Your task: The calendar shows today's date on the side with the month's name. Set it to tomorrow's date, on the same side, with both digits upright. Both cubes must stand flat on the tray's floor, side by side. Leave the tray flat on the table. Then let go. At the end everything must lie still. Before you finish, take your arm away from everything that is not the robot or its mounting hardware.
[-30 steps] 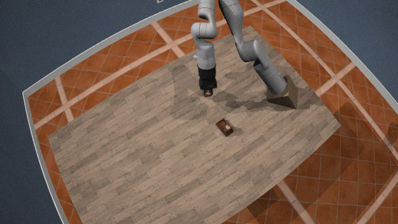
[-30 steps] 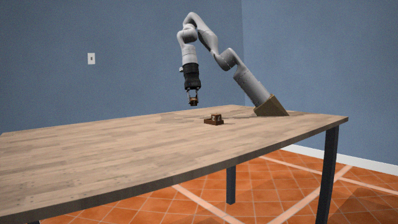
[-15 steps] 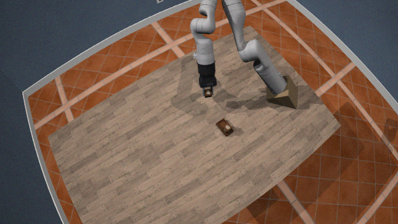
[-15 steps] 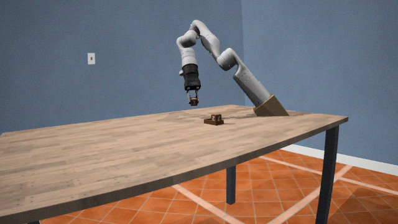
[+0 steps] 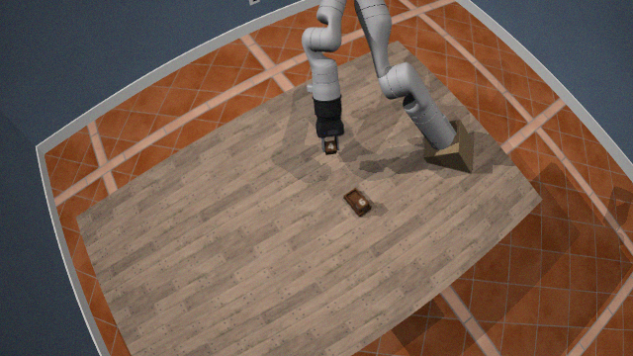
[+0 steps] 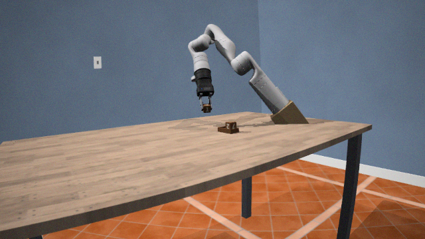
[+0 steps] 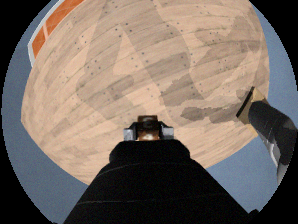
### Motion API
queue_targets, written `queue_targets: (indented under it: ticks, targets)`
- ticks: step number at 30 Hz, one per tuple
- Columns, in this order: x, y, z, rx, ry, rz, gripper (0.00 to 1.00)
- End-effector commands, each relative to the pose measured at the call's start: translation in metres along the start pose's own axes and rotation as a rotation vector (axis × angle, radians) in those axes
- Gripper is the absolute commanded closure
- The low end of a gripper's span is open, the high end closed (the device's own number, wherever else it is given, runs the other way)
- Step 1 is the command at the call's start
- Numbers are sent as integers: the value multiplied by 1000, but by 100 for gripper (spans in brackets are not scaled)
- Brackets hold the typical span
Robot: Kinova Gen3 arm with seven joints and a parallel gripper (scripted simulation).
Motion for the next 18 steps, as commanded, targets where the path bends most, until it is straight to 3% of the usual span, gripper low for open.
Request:
queue_targets:
  ticks: [1, 4, 18]
  targets:
    - [-2, 1, 1, -38, 10, -8, 40]
    - [-2, 2, 2, -50, 11, -9, 40]
    - [-1, 13, -2, -224, 13, -5, 40]
Point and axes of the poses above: the point where the finger pads meet when closed, its own z axis back along the fingers, its own x axis across the jaws, y = z × x, the point moved 6 cm from there along z, back along the fingers, and after that the axes turned 1 degree about z, right-handed, at the moved point
